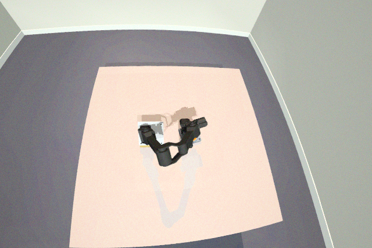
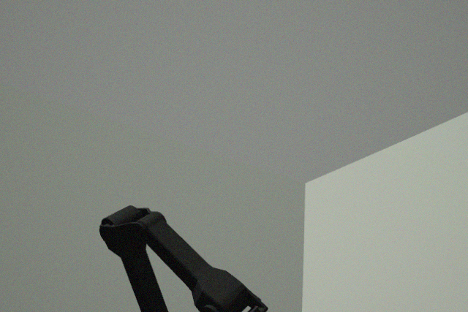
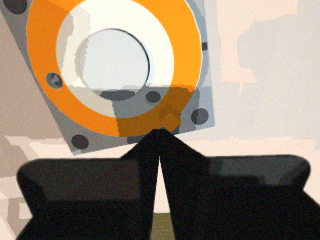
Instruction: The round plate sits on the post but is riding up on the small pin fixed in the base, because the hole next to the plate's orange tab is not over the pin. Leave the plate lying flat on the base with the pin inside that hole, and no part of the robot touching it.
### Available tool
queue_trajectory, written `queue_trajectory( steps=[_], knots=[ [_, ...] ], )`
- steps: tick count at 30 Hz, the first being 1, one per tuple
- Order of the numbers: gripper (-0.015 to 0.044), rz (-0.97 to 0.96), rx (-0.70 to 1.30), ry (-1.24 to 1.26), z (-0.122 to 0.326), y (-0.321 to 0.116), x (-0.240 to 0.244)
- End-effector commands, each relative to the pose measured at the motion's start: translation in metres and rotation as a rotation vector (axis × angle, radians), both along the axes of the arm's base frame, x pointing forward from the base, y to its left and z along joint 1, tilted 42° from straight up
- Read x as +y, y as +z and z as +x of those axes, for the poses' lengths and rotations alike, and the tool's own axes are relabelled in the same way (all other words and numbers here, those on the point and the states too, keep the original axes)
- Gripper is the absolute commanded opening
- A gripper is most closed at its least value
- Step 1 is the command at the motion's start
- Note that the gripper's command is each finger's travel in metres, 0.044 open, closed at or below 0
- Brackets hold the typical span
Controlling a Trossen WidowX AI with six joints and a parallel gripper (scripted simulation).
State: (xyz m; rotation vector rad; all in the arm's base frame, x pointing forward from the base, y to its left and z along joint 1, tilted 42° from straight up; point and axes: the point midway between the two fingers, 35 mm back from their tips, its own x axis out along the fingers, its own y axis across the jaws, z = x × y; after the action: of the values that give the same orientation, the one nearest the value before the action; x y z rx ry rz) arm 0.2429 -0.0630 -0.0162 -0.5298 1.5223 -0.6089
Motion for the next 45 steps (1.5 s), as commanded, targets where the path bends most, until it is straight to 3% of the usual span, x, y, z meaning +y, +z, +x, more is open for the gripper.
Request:
queue_trajectory(
  steps=[1,45],
  knots=[
    [0.0000,-0.006,-0.017,0.000,0.007,0.006,-0.005],
    [0.0000,-0.007,-0.019,0.000,0.041,0.021,-0.017]
  ],
)
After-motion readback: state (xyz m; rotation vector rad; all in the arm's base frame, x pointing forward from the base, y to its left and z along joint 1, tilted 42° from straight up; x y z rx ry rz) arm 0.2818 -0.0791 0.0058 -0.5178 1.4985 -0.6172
